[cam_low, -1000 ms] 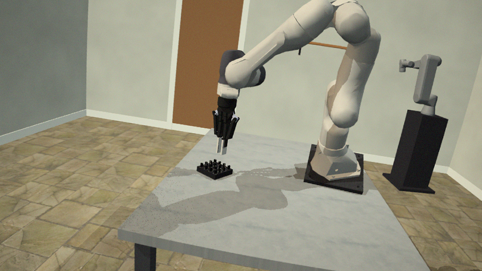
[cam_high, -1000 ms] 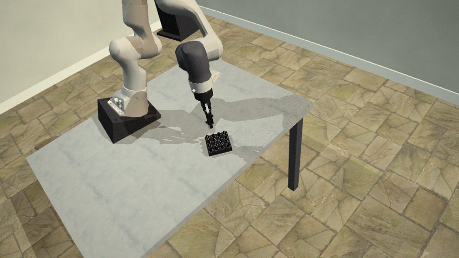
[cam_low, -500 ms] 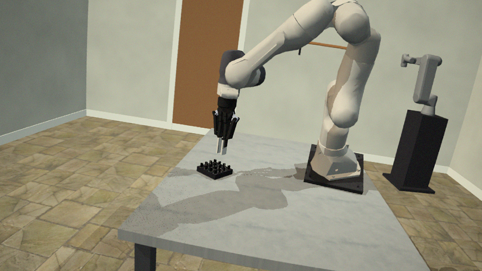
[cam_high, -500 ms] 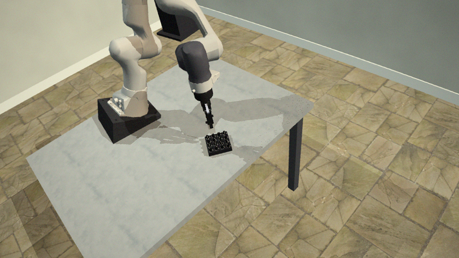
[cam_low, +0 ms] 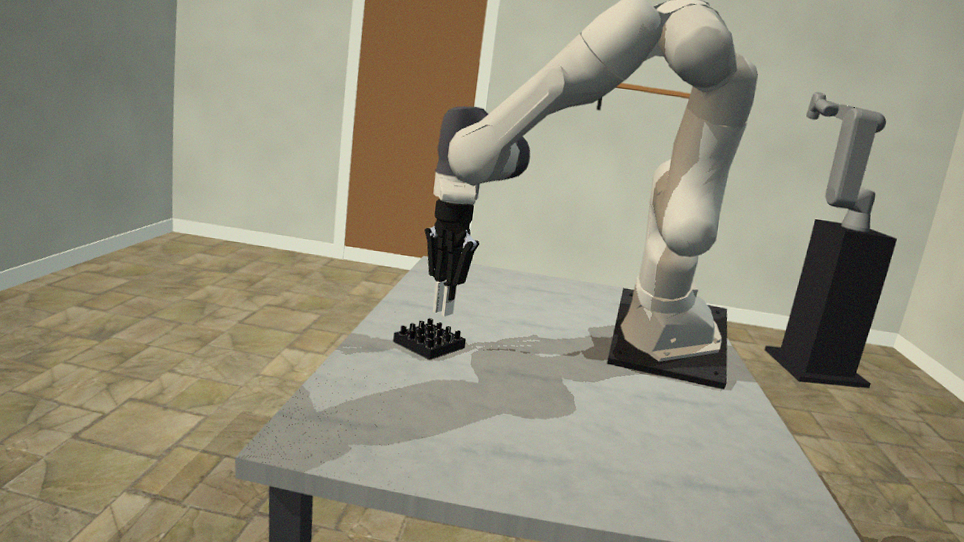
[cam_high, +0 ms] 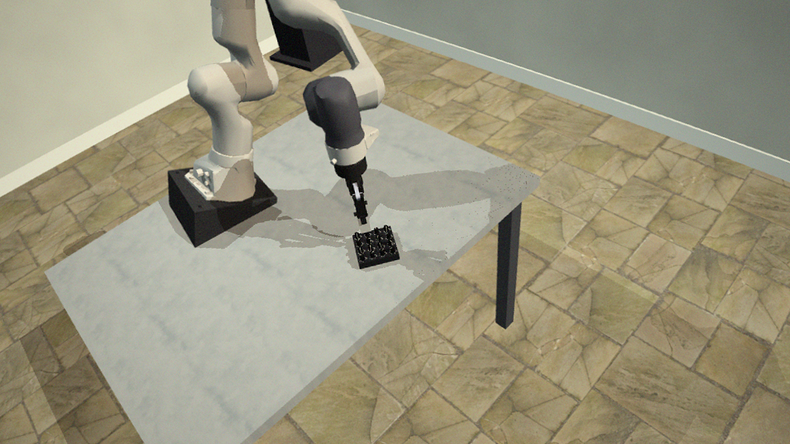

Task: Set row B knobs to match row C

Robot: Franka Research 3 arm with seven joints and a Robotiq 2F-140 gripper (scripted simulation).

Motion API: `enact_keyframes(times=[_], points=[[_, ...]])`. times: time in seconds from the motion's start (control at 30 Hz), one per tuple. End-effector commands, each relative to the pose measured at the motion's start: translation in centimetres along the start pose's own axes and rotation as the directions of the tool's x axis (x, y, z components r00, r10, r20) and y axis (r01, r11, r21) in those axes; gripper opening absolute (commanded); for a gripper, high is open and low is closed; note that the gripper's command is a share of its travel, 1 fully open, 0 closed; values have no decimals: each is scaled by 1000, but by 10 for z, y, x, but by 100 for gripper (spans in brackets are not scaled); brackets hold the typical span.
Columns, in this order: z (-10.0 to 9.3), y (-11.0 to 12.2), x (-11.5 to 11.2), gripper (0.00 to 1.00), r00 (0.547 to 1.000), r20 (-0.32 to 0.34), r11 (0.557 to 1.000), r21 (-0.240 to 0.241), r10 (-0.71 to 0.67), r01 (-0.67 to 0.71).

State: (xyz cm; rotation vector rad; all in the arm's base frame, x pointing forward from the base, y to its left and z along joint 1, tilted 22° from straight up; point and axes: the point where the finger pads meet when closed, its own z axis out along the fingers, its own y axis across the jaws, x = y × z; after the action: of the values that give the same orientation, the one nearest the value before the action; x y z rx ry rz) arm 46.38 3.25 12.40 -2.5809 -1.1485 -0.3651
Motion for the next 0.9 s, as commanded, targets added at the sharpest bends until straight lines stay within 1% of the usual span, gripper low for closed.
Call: enact_keyframes(times=[0.0, 0.47, 0.87], points=[[3, 1, 2, 12, 1000, -4, 1000, -6, -10, 10], [23, 1, 2, 12, 1000, -4, 1000, -6, -10, 10], [30, 1, 2, 12, 1000, 5, 1000, -4, -10, 10]])
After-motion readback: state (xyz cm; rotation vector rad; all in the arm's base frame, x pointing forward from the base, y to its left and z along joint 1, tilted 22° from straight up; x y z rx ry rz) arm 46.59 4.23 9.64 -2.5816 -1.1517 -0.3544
